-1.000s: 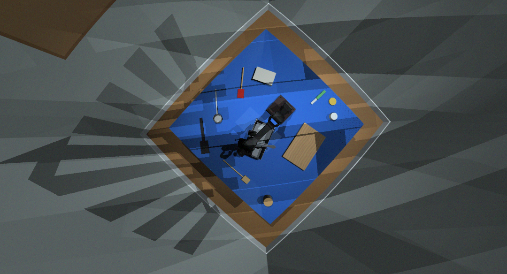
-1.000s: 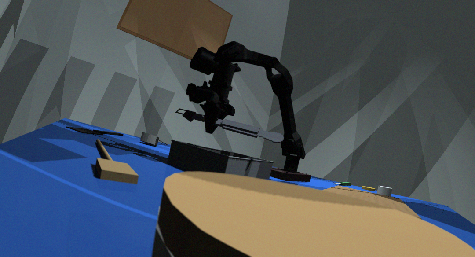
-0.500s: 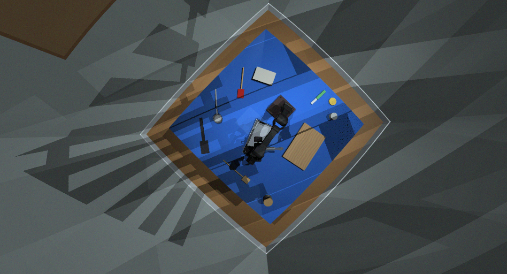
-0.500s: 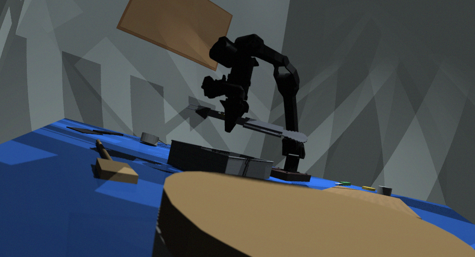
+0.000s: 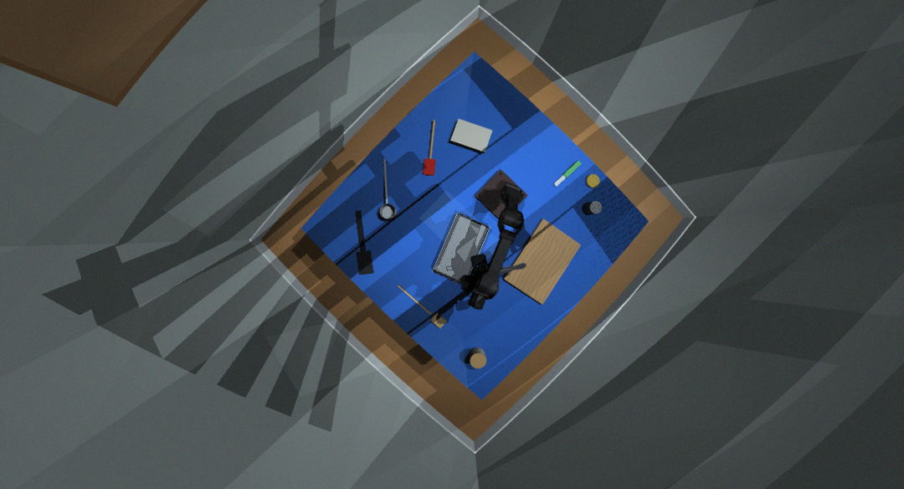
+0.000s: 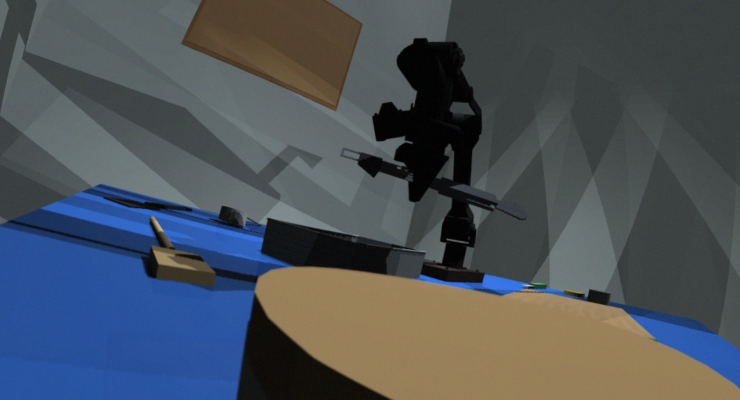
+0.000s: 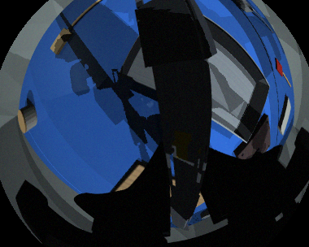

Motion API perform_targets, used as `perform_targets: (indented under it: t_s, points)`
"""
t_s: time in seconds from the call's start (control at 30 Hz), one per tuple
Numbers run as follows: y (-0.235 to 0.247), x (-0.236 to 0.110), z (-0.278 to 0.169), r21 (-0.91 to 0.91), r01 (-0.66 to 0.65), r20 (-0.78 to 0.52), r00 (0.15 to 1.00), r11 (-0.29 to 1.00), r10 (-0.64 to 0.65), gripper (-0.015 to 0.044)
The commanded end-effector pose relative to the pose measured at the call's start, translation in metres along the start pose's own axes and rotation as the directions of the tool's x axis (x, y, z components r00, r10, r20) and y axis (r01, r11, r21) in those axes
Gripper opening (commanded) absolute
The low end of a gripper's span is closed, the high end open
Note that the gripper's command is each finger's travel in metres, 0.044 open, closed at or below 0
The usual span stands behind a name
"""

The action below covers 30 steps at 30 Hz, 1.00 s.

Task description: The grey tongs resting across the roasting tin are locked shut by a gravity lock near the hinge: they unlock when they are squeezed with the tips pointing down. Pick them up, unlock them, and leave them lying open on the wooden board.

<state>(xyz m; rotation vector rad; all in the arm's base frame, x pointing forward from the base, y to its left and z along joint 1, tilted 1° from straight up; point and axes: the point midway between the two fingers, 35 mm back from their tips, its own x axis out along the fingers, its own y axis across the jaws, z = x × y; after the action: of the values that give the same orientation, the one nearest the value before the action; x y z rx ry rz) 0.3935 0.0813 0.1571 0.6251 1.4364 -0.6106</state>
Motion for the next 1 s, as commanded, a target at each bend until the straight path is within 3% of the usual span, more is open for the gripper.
perform_targets:
  t_s: [0.0,0.3,0.57,0.97]
  points:
    - [0.013,-0.009,-0.024,-0.056,-0.006,0.002,1.000,0.998,0.007,-0.0150]
    - [0.033,-0.022,-0.079,-0.187,-0.004,-0.004,1.000,0.982,0.003,-0.0150]
    - [0.039,-0.023,-0.099,-0.233,-0.005,-0.006,1.000,0.972,0.004,-0.0150]
    - [0.050,-0.024,-0.176,-0.412,-0.011,-0.013,1.000,0.911,0.006,-0.0150]
